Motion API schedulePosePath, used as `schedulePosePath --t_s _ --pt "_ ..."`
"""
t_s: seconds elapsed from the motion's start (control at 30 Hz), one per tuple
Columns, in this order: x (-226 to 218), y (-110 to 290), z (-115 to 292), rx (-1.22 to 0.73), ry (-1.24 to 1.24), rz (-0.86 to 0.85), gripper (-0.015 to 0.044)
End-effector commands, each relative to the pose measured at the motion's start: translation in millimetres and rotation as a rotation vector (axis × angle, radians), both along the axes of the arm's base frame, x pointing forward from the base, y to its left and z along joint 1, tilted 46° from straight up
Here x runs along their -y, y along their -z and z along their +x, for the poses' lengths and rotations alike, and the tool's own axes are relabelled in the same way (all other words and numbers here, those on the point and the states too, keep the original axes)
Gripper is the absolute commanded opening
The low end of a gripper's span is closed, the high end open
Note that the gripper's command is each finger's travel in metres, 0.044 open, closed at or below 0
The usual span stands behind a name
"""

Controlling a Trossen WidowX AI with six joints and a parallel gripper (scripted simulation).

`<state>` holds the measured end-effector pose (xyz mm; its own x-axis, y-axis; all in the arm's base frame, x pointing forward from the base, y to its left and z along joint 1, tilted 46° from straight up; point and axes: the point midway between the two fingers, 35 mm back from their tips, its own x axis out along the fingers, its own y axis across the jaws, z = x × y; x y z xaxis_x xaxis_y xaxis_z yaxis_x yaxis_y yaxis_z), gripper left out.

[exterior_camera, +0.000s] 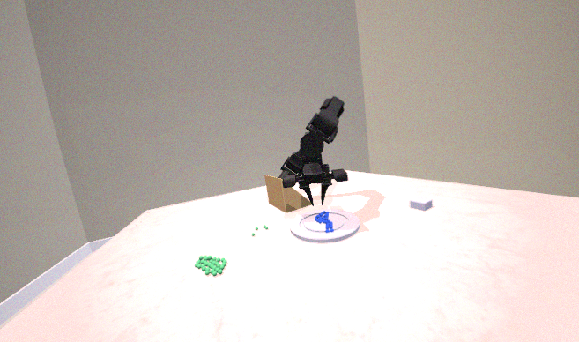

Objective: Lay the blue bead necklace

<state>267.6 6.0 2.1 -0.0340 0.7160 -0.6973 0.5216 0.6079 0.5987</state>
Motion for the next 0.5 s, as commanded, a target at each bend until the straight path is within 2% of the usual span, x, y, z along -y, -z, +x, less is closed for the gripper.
schedulePosePath --t_s 0.0,0.47 --pt "-3.2 4.7 0.6 0.009 -0.009 -0.003 0.0120" --pt "-12.1 13.9 1.5 0.013 -0.007 -0.006 0.0120"
